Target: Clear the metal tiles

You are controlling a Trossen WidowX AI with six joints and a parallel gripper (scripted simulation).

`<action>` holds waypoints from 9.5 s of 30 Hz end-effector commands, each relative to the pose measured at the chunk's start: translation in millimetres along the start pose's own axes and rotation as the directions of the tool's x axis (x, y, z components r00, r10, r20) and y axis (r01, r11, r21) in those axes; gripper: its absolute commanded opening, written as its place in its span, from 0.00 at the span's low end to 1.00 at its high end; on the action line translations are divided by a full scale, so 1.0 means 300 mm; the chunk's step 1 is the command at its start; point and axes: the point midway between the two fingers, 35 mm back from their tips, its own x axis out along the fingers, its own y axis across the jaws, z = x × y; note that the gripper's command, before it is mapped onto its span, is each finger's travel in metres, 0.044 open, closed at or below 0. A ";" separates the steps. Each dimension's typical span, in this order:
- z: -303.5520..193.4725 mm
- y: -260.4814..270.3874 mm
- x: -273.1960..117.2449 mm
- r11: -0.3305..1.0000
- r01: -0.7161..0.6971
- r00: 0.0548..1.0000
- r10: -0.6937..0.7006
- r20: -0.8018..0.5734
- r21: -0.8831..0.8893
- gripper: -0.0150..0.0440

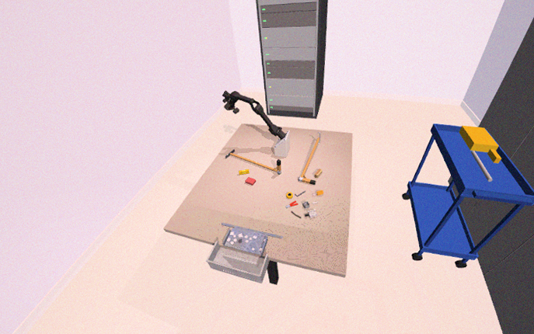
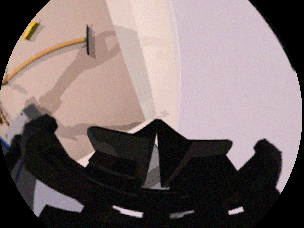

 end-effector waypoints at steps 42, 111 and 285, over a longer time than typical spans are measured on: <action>0.311 0.218 0.235 0.943 -0.273 0.958 0.247 0.149 0.192 0.25; 0.955 0.748 0.149 0.785 -0.576 0.813 0.524 0.252 0.227 0.25; 1.383 1.815 -0.227 0.749 -0.654 0.729 0.586 0.354 0.107 0.25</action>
